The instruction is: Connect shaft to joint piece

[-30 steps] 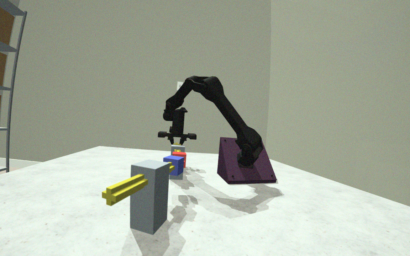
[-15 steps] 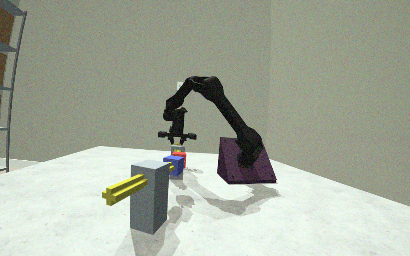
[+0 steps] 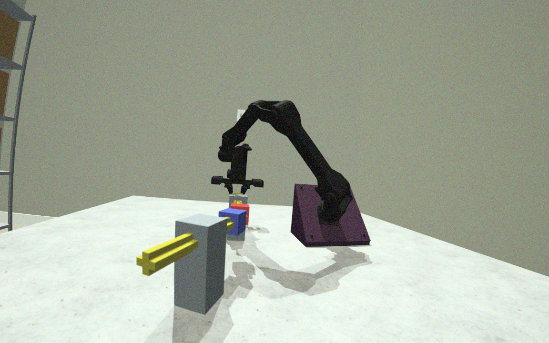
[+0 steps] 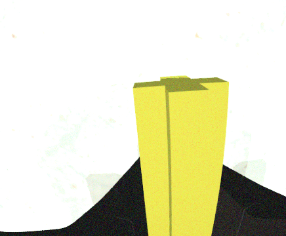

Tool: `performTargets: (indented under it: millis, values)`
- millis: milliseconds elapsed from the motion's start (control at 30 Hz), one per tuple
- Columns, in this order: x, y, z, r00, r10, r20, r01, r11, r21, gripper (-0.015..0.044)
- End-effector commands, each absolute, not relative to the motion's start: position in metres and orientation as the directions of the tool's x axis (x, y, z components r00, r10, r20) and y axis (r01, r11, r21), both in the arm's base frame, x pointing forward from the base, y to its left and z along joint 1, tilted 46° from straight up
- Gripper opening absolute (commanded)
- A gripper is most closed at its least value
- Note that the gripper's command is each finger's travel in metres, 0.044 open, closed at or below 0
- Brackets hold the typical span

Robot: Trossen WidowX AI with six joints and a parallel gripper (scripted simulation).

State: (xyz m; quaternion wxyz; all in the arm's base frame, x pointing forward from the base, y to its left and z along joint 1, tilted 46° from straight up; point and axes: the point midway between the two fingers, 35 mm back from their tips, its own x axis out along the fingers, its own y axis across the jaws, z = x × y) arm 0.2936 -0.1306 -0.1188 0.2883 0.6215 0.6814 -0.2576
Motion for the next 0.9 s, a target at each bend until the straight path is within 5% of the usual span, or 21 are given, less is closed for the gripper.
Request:
performTargets:
  millis: [0,867]
  values:
    - [0.293,-0.126,-0.115,-0.059,0.700,-0.711,0.996,0.090,0.006,0.0000]
    - [0.291,-0.099,-0.089,-0.058,0.703,-0.709,0.996,0.088,0.006,0.0000]
